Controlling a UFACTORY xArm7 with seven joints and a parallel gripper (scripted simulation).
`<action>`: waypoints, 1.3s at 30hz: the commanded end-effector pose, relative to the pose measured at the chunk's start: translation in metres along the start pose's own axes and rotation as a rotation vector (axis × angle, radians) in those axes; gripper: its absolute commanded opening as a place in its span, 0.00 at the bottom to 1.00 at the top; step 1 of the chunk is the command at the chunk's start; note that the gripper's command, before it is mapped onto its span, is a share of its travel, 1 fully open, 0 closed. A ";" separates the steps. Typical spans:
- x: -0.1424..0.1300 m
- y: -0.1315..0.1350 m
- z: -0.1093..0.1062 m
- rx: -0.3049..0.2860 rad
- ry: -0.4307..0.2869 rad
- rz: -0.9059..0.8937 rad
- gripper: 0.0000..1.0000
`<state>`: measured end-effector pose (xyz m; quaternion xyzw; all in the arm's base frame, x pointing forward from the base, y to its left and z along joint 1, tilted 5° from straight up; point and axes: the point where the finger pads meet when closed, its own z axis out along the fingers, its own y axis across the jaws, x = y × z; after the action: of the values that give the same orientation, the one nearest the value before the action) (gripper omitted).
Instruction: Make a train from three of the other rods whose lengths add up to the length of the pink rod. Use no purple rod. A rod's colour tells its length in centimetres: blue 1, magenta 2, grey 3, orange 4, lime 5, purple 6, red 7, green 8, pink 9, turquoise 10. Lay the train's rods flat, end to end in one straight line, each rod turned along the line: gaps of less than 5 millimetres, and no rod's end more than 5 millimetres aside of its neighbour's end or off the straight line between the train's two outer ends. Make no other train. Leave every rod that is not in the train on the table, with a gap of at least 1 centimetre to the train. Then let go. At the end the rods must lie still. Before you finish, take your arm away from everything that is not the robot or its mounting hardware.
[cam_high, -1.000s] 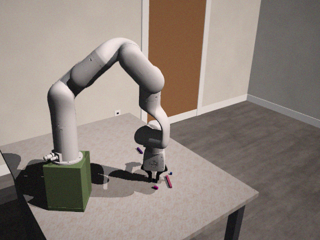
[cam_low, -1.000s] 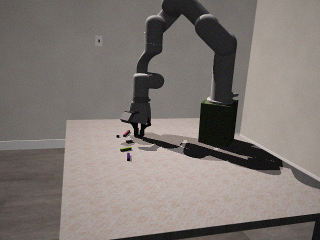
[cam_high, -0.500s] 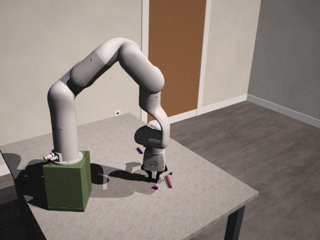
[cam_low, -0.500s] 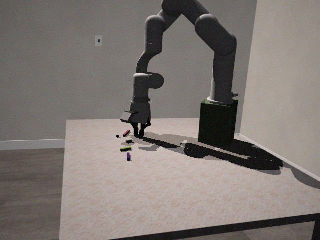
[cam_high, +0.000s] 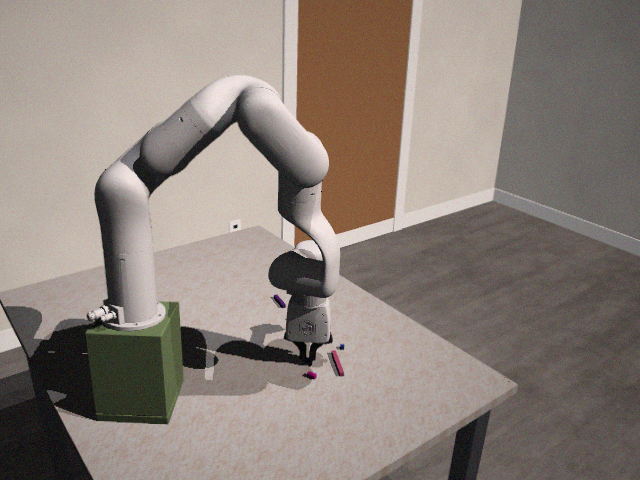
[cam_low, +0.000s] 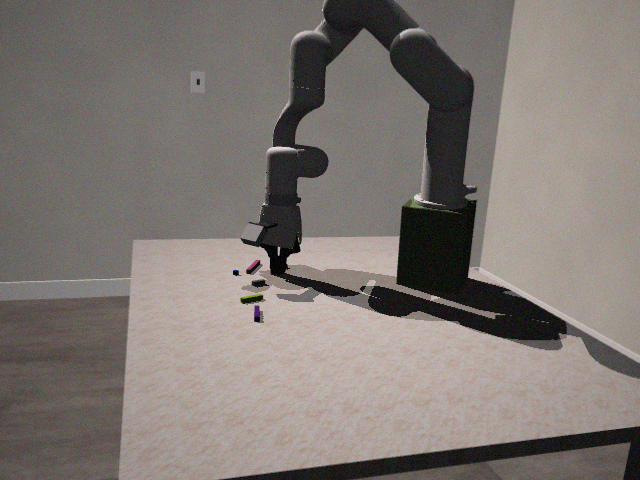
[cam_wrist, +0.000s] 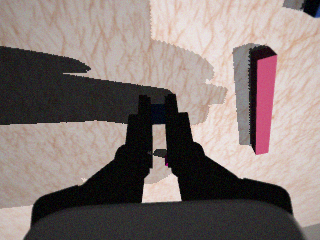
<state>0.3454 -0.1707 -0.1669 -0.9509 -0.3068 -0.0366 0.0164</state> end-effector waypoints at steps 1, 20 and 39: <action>0.000 0.001 -0.001 -0.003 0.001 0.000 0.04; 0.000 0.001 -0.001 -0.003 0.001 0.000 0.04; 0.000 0.001 -0.025 -0.003 0.001 0.000 0.04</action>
<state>0.3445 -0.1706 -0.1597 -0.9509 -0.3071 -0.0363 0.0164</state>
